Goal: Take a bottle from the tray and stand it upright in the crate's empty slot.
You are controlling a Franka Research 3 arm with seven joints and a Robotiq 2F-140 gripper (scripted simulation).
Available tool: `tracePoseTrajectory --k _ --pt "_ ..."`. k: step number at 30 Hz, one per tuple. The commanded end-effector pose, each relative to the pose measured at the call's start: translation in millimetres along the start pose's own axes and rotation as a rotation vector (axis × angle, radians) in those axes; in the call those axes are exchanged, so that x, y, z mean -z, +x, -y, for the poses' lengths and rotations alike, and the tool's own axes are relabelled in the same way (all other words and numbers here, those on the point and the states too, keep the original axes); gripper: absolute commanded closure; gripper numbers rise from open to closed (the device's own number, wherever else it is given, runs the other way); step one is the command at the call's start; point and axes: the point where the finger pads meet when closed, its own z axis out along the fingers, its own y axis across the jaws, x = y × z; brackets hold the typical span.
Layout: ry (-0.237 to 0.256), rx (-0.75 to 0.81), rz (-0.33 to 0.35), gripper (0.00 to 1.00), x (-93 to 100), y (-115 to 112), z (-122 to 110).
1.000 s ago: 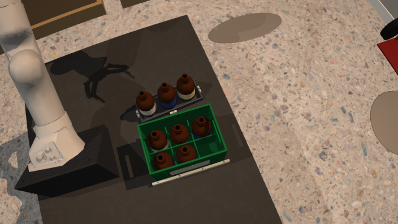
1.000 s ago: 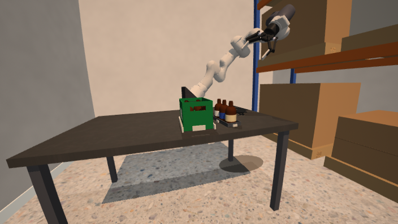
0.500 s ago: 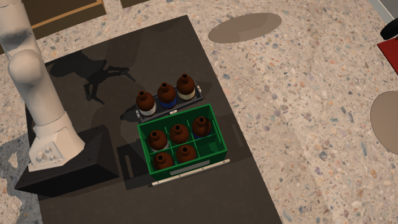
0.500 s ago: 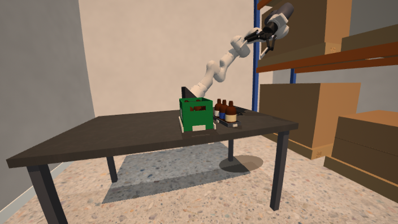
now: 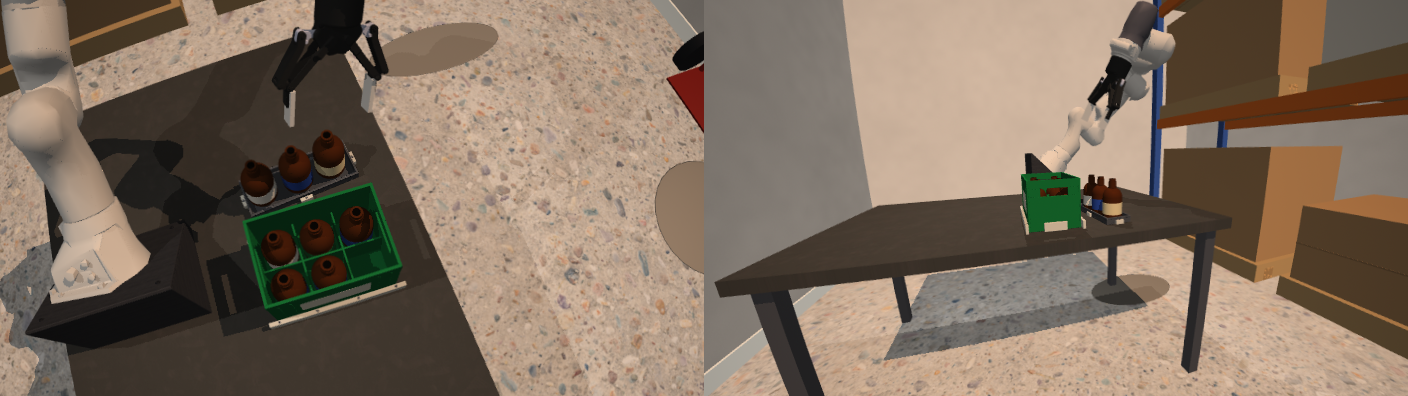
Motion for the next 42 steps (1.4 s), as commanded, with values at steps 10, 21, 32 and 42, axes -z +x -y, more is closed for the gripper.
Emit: tracePoseTrajectory --k 10,21,32,42 --pt "0.061 -0.702 0.382 0.00 -181.1 123 -58" --pt "0.115 -0.909 0.480 0.00 -196.9 136 -58" --pt "0.115 -0.909 0.480 0.00 -196.9 136 -58" --pt "0.115 -0.909 0.480 1.00 -196.9 136 -58"
